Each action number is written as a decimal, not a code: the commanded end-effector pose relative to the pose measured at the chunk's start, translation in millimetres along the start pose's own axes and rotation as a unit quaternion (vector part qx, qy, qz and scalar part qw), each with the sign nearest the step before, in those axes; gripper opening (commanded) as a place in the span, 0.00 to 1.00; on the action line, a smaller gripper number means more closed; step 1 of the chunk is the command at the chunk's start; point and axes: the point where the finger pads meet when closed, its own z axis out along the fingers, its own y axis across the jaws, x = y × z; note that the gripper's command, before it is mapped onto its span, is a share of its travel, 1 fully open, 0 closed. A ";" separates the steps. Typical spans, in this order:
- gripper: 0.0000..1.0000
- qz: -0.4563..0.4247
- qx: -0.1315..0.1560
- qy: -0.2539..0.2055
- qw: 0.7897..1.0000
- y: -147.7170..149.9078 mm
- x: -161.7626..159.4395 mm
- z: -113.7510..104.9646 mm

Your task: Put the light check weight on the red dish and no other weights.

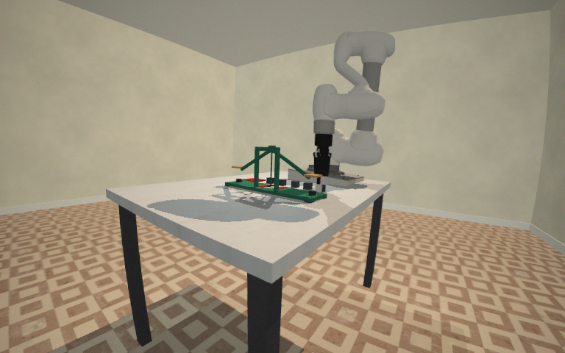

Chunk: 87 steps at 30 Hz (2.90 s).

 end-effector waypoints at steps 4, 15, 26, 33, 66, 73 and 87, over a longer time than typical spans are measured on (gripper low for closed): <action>0.24 0.000 0.000 0.000 1.000 0.0 0.0 0.0; 0.24 0.000 0.000 0.000 1.000 0.0 0.0 0.0; 0.24 0.000 0.000 0.000 1.000 0.0 0.0 0.0; 0.24 0.000 0.000 0.000 1.000 0.0 0.0 -0.1; 0.24 0.000 0.000 0.000 1.000 0.0 0.0 -70.0; 0.24 0.007 0.000 0.000 1.000 0.1 -2.2 -73.7; 0.24 0.007 0.000 0.000 1.000 2.2 -38.4 -134.6</action>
